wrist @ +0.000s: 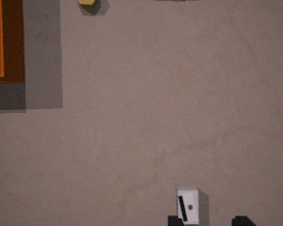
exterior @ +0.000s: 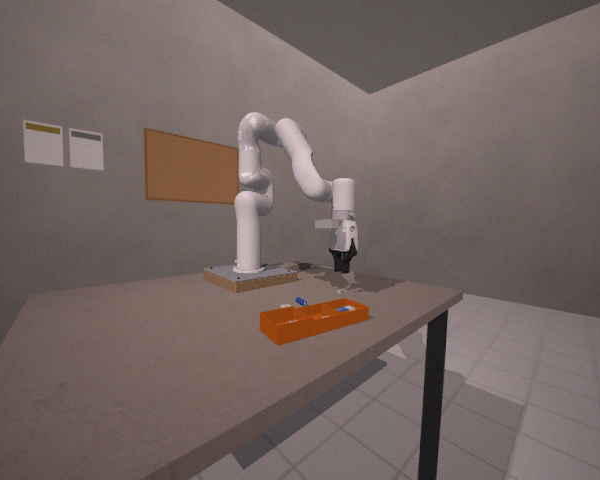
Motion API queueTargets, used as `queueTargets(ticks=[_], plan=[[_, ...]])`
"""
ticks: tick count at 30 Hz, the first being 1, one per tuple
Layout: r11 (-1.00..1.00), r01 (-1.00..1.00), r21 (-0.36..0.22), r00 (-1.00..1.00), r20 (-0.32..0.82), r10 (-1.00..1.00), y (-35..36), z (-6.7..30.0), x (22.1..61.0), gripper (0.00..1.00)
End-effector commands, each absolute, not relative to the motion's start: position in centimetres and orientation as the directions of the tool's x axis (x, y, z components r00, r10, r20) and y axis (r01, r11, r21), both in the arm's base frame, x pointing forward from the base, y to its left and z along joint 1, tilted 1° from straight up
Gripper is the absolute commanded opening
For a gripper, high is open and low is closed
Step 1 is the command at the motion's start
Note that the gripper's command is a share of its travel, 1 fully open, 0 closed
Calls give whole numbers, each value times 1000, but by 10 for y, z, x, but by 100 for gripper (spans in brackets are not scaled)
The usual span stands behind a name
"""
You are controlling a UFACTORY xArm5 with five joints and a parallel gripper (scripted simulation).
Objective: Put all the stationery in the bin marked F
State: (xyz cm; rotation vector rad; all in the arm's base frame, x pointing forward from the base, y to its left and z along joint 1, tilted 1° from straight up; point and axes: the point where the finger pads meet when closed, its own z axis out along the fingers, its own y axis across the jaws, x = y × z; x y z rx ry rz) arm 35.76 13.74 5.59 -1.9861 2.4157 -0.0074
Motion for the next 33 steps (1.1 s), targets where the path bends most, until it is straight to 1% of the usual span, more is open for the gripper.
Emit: queueTargets(ticks=[1,4,6,18,23,33], plan=[[193,-981,-16,-193,-10,-981,138,57,359,30],[193,-981,-16,-193,-10,-981,138,45,359,30],[193,-981,-16,-193,-10,-981,138,45,359,30],[193,-981,-15,-193,-10,-981,138,-2,360,30],[193,-981,-15,-193,-10,-981,138,-2,361,30],[193,-981,-15,-193,-10,-981,138,-14,360,30]])
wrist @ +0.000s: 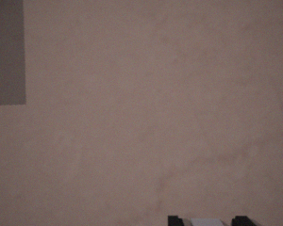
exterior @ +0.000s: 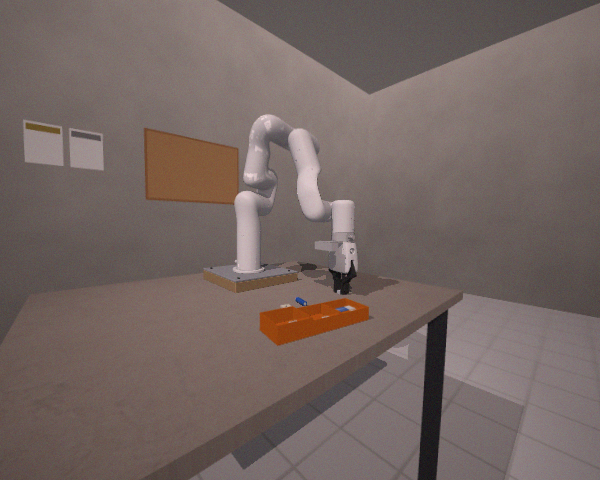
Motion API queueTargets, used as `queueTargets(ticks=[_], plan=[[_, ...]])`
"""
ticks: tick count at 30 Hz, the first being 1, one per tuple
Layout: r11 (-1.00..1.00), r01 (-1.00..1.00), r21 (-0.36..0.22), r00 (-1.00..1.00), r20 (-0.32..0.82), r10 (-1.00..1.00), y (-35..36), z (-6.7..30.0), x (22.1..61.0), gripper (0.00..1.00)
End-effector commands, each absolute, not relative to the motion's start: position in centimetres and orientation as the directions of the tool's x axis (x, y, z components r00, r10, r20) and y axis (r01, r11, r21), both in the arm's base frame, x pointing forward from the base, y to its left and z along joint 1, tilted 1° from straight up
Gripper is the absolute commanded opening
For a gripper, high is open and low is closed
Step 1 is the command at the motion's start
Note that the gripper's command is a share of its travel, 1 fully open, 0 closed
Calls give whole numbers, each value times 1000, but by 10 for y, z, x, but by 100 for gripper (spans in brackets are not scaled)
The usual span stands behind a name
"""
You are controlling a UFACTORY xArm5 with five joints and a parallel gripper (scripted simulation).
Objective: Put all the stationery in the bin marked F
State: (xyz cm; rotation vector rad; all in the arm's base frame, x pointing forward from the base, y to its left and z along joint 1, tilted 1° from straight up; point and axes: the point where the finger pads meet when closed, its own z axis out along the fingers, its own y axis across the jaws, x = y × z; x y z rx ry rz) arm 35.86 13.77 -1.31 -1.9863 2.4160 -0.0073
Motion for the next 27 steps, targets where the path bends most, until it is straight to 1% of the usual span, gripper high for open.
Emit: queueTargets(ticks=[1,12,13,27], plan=[[193,-981,-15,-193,-10,-981,138,-14,360,30],[193,-981,-15,-193,-10,-981,138,-14,360,30],[193,-981,-15,-193,-10,-981,138,-14,360,10],[193,-981,-16,-193,-10,-981,138,-14,360,10]])
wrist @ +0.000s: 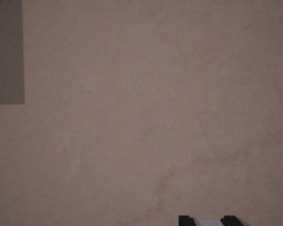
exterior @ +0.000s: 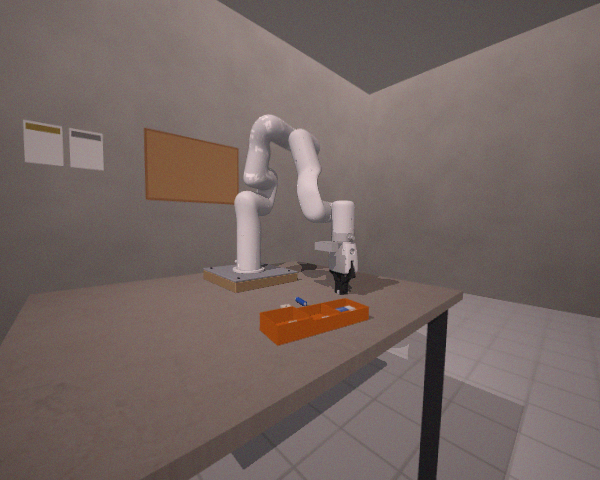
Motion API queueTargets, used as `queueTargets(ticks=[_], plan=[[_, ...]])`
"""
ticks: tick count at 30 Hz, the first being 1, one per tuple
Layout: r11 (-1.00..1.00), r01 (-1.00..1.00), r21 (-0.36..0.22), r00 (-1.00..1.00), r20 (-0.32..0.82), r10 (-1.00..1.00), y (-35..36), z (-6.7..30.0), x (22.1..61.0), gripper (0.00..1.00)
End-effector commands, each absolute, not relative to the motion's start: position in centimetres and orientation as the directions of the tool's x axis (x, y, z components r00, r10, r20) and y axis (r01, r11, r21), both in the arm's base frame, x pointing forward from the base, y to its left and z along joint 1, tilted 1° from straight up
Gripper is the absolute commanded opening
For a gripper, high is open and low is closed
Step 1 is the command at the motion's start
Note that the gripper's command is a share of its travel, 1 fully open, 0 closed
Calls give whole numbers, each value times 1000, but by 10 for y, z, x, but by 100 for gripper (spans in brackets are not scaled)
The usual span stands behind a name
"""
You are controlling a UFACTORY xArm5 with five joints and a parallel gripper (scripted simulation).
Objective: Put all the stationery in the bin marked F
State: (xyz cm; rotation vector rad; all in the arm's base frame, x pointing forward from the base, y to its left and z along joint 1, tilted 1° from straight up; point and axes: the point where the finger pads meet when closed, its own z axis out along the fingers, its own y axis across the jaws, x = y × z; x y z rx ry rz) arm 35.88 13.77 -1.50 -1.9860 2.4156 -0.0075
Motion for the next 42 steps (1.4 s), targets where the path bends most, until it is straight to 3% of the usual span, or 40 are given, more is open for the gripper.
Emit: queueTargets(ticks=[1,17,37,42], plan=[[193,-981,-16,-193,-10,-981,138,-14,360,10],[193,-981,-16,-193,-10,-981,138,-14,360,10],[193,-981,-16,-193,-10,-981,138,46,359,10],[193,-981,-16,-193,-10,-981,138,46,359,10]])
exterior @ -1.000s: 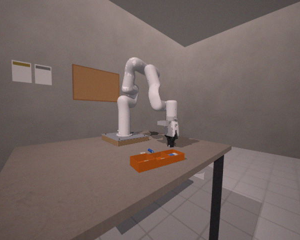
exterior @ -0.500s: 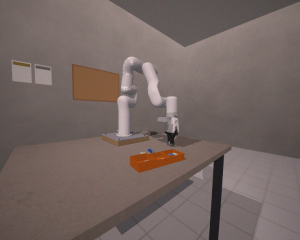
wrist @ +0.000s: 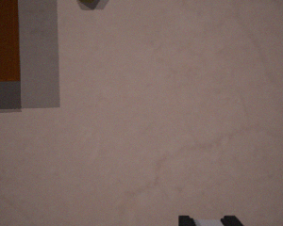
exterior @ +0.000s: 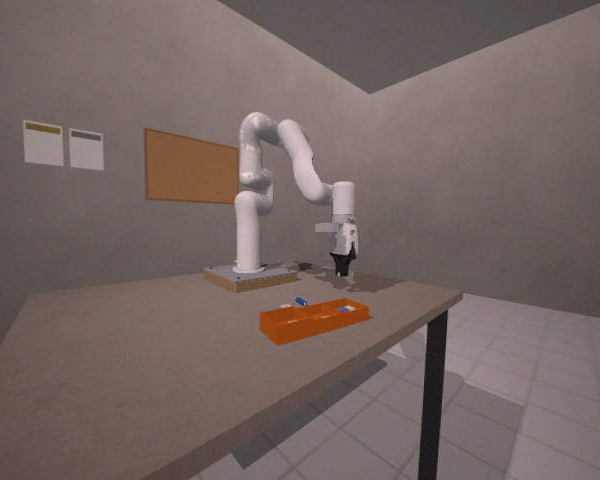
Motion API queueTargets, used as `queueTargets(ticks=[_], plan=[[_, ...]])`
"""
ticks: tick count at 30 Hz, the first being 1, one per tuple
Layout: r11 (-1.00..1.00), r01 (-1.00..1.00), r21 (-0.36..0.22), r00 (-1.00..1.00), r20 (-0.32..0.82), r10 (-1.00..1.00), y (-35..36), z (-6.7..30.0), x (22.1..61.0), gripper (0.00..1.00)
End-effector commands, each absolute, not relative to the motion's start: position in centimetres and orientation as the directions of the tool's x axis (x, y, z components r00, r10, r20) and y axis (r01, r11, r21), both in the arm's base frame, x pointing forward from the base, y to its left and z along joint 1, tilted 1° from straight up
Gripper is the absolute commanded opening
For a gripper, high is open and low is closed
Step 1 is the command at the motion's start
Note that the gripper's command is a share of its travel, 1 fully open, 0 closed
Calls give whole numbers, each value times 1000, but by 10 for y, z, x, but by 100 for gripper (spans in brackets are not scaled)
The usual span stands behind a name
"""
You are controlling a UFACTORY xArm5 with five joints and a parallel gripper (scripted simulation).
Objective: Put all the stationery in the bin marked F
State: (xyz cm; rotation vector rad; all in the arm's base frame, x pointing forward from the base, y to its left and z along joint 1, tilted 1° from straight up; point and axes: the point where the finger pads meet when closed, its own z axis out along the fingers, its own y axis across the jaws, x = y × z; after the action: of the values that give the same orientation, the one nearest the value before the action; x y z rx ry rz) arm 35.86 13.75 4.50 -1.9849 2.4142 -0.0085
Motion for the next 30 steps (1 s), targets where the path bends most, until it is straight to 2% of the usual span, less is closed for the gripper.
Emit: queueTargets(ticks=[1,10,30], plan=[[193,-981,-16,-193,-10,-981,138,46,359,10],[193,-981,-16,-193,-10,-981,138,45,359,10],[193,-981,-16,-193,-9,-981,53,46,427,10]])
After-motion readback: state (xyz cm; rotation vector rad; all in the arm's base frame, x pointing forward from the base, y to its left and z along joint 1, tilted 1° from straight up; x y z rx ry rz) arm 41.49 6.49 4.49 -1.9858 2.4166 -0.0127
